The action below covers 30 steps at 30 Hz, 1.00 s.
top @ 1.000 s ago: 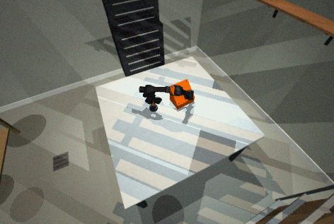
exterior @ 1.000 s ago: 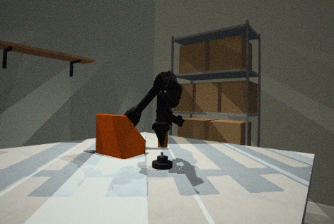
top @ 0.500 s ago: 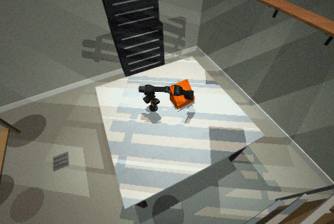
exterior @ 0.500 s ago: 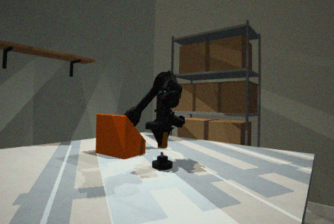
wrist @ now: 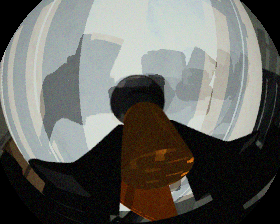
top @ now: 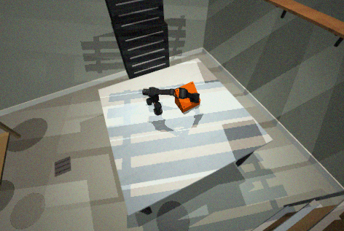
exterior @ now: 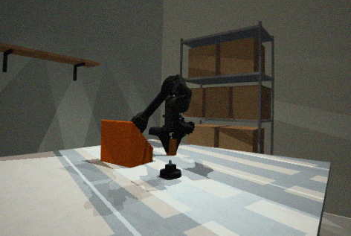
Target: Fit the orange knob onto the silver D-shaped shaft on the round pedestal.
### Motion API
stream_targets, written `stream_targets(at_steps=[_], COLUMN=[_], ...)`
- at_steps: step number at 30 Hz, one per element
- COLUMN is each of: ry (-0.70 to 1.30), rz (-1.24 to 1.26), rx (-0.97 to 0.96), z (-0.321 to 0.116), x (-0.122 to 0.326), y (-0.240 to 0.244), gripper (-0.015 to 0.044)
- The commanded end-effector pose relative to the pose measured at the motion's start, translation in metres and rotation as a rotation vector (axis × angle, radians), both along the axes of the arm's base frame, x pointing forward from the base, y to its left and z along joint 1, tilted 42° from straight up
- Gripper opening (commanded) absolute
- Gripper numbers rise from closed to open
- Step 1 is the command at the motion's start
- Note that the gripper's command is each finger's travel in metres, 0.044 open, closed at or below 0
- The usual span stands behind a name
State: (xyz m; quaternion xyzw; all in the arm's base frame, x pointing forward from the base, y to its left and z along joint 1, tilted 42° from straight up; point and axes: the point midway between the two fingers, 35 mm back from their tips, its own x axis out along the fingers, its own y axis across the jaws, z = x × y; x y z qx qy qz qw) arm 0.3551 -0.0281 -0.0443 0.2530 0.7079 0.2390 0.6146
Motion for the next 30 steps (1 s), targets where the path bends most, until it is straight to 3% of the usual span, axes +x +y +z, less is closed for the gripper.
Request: stream_targets(at_steps=[1,30], ry=[0.071,0.531], rz=[-0.084,-0.614], rx=[-0.016,-0.097], z=[0.0011,0.0045], x=[0.0003,-0.0048], y=[-0.0008,0.0023], gripper=[0.0000,0.0000])
